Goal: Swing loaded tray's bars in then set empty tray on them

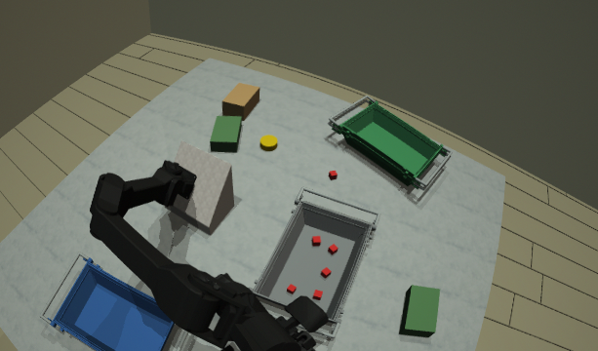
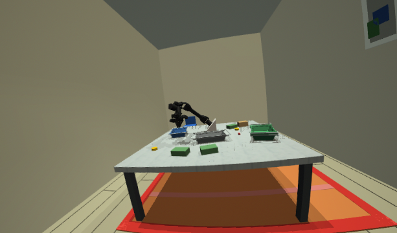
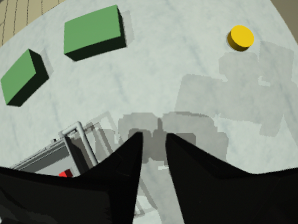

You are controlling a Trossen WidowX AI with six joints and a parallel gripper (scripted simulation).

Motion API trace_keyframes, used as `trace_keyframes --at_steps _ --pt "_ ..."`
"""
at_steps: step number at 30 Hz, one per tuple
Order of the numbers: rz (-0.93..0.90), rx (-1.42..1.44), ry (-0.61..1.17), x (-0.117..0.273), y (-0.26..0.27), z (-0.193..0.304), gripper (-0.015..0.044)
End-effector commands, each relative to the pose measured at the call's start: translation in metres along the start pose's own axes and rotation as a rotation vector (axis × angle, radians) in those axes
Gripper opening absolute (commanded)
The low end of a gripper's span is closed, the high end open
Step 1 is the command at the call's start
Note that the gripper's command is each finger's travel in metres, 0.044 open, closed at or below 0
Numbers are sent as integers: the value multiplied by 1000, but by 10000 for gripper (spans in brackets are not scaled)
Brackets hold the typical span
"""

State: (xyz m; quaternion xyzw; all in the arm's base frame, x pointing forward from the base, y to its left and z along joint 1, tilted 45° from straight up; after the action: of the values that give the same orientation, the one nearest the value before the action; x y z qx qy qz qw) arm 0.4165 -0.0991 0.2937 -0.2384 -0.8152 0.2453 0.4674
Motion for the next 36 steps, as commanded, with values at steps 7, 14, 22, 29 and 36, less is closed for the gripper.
trace_keyframes --at_steps 7,14,22,29,36 --pt "-18 528 430 -43 92 66 81" --pt "-18 538 437 -45 93 68 81" --pt "-18 537 436 -69 91 78 81" --pt "-16 538 436 -93 88 89 81" --pt "-16 538 436 -92 90 90 81"
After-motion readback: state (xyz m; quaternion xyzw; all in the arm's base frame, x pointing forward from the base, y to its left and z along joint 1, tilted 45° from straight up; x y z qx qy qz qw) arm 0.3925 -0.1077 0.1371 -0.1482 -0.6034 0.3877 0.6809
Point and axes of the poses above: the point midway between the two fingers, 35 mm back from their tips, its own x axis back along the fingers, its own y axis across the jaws, z = x × y, the point moved 2 cm from there along x, back along the fingers, and after that the axes turned 14 degrees about x, right-handed, at the moved point
